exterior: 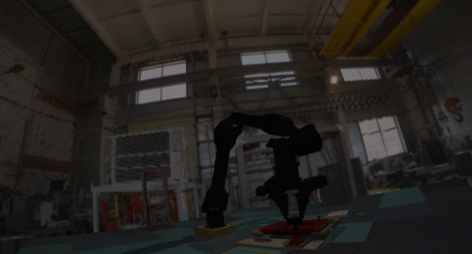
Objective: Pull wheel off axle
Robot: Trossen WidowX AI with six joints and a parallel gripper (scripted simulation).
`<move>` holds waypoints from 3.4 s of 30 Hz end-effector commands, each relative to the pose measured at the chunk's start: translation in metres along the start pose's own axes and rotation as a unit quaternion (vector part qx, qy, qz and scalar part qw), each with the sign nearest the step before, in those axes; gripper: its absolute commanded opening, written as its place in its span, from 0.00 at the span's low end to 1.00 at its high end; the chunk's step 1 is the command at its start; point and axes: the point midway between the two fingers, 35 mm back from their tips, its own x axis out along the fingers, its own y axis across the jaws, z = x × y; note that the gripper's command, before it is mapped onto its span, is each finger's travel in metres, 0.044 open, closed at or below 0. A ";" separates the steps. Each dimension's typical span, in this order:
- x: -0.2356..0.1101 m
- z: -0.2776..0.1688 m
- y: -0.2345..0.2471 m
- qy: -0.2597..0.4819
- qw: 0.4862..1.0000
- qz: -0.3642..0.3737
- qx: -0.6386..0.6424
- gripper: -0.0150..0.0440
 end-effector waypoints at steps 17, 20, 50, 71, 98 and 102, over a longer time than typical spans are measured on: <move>-0.029 0.003 -0.003 -0.001 1.000 -0.002 0.001 0.25; -0.030 0.015 -0.008 -0.004 1.000 -0.002 -0.003 0.25; -0.025 0.104 -0.065 -0.004 1.000 -0.001 0.000 0.25; 0.066 0.104 -0.065 -0.004 1.000 -0.001 0.000 0.25; 0.009 0.105 -0.066 -0.007 1.000 0.001 0.002 0.81; -0.014 0.092 -0.095 -0.005 1.000 -0.001 0.001 0.99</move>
